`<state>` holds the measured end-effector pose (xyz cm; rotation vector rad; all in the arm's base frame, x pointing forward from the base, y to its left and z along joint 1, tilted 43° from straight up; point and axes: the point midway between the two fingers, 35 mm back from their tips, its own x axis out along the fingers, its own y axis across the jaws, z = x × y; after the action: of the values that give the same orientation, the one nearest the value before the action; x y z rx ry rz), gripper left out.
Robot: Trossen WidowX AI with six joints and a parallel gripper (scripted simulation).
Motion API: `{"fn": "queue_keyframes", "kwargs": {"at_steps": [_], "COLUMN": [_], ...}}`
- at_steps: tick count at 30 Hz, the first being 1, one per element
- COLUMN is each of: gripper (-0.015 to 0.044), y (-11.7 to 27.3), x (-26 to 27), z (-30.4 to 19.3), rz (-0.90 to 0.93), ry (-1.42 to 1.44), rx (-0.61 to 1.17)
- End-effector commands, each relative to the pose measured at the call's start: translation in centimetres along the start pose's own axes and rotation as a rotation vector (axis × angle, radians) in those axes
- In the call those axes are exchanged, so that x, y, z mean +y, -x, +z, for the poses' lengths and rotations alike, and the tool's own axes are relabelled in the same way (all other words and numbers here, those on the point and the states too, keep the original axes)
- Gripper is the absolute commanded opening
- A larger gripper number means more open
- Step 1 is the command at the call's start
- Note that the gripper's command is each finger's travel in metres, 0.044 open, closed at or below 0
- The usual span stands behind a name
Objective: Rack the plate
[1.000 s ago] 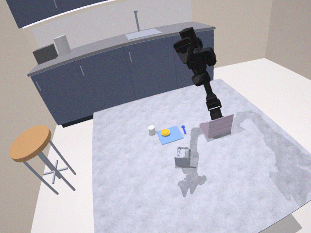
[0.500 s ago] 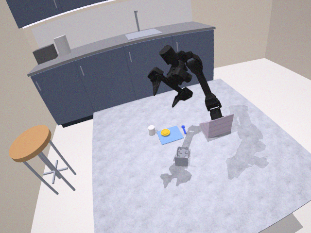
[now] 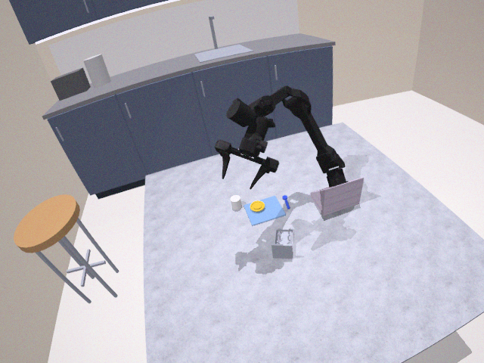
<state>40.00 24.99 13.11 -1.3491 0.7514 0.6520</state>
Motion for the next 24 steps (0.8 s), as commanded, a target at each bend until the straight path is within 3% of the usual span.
{"fn": "queue_keyframes", "kwargs": {"at_steps": [1,24], "gripper": [0.0400,0.0400], "y": [-0.7,-2.7], "x": [-0.5,0.9], "z": [-3.4,-23.2], "rz": [0.005,-0.018], "ry": [-0.101,-0.693], "rx": [0.082,0.599]}}
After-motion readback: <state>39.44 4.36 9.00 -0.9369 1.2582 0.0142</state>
